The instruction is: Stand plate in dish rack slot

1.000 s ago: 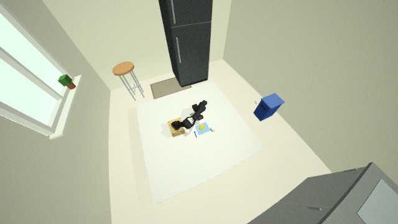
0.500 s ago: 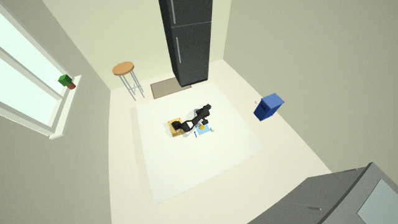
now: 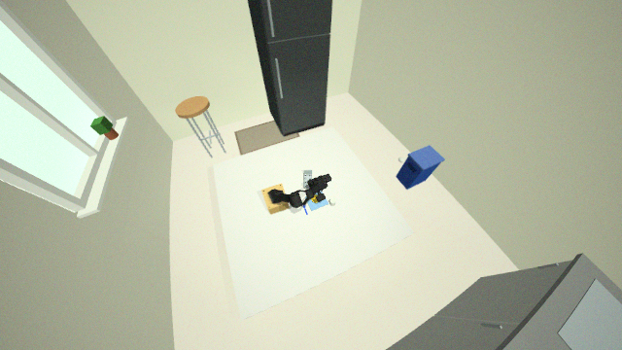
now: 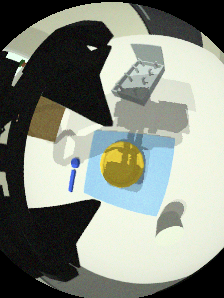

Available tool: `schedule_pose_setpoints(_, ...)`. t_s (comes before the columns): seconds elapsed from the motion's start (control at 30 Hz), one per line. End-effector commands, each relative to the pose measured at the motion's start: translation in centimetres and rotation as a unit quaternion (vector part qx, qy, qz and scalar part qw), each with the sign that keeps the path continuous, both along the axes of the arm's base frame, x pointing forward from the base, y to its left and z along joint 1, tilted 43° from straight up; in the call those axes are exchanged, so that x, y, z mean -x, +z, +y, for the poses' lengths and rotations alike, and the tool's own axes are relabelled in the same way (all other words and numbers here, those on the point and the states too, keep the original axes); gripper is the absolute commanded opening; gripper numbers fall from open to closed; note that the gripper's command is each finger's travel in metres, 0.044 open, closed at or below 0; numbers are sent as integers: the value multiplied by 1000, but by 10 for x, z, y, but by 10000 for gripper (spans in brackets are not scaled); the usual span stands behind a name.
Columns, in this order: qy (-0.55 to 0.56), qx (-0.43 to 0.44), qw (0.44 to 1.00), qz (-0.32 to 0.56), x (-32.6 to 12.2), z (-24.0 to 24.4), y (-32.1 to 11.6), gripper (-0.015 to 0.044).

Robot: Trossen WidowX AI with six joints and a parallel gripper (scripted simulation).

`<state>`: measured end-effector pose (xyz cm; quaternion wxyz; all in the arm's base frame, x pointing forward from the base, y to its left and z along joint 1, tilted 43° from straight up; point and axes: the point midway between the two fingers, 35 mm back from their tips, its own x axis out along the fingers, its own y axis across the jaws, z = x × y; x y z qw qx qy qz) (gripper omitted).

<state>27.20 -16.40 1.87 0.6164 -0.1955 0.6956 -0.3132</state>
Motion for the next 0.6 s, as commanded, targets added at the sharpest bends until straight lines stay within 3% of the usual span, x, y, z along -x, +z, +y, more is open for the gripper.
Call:
schedule_pose_setpoints(0.0,5,4,1000,-1,1,-5,-6,400)
schedule_pose_setpoints(0.57,5,3,1000,-1,4,-23,-25,400)
